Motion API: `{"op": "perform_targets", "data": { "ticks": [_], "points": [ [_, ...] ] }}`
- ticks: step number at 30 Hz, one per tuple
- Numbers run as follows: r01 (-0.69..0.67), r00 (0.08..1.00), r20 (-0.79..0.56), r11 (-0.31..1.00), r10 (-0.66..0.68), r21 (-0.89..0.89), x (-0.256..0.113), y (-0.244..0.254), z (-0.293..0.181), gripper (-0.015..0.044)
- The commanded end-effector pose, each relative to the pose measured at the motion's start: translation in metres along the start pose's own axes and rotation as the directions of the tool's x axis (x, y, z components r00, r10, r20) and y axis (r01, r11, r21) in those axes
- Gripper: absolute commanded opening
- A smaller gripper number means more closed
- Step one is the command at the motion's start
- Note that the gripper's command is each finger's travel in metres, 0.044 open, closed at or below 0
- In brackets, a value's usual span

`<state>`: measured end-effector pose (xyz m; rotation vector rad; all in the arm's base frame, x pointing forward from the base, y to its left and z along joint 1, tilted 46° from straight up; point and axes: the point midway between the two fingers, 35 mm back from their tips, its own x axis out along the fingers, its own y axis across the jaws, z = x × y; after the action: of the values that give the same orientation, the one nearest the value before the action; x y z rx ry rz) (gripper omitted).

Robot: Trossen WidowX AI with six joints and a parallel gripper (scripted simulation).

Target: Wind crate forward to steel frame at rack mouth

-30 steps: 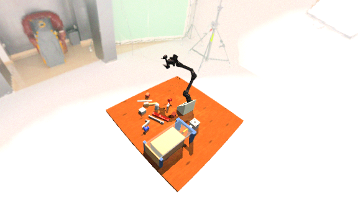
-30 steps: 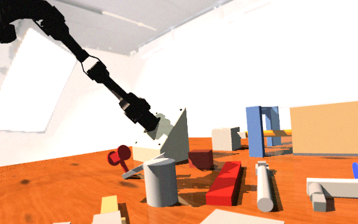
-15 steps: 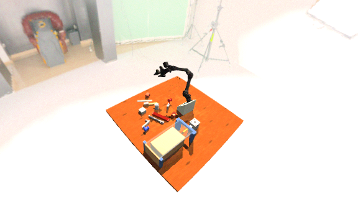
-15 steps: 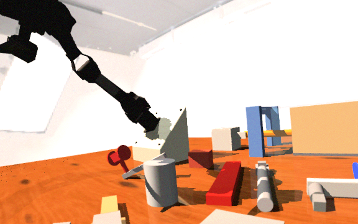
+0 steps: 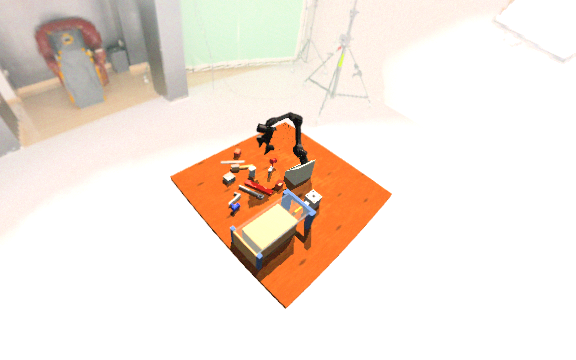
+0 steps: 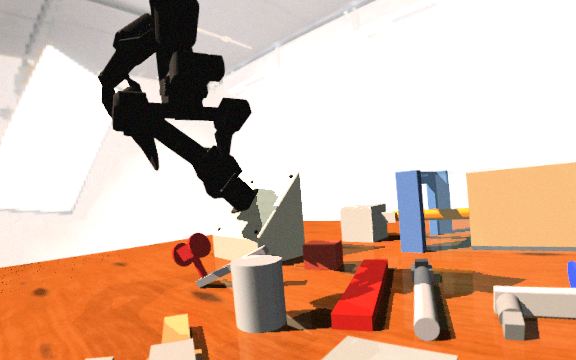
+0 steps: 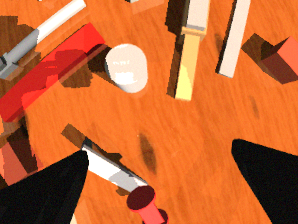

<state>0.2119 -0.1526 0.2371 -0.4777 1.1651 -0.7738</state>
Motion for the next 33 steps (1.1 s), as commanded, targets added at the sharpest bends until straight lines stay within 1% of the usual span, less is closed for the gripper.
{"op": "perform_targets", "data": {
  "ticks": [1,3,4,5,6,14,18,20,23,28,31,33],
  "points": [
    [-0.087,0.985,-0.172,0.917,0.021,-0.388,0.012,0.036,-0.034,0.044],
    [-0.166,0.964,-0.267,0.797,0.006,-0.581,0.015,0.051,-0.055,0.044],
    [-0.203,0.953,-0.304,0.734,-0.006,-0.648,0.015,0.056,-0.064,0.044],
    [-0.225,0.945,-0.326,0.693,-0.015,-0.685,0.015,0.058,-0.069,0.044],
    [-0.233,0.943,-0.333,0.678,-0.018,-0.697,0.015,0.059,-0.071,0.044],
    [-0.233,0.943,-0.333,0.678,-0.018,-0.697,0.015,0.059,-0.071,0.044],
    [-0.233,0.943,-0.332,0.679,-0.017,-0.696,0.019,0.061,-0.064,0.044],
    [-0.236,0.943,-0.333,0.679,-0.013,-0.695,0.035,0.062,-0.068,0.044],
    [-0.232,0.943,-0.331,0.679,-0.017,-0.696,0.067,0.06,-0.08,0.044],
    [-0.23,0.943,-0.331,0.679,-0.02,-0.697,0.076,0.059,-0.084,0.044],
    [-0.23,0.943,-0.331,0.68,-0.02,-0.697,0.1,0.057,-0.092,0.044],
    [-0.228,0.944,-0.33,0.679,-0.022,-0.697,0.107,0.056,-0.095,0.044]
  ]
}}
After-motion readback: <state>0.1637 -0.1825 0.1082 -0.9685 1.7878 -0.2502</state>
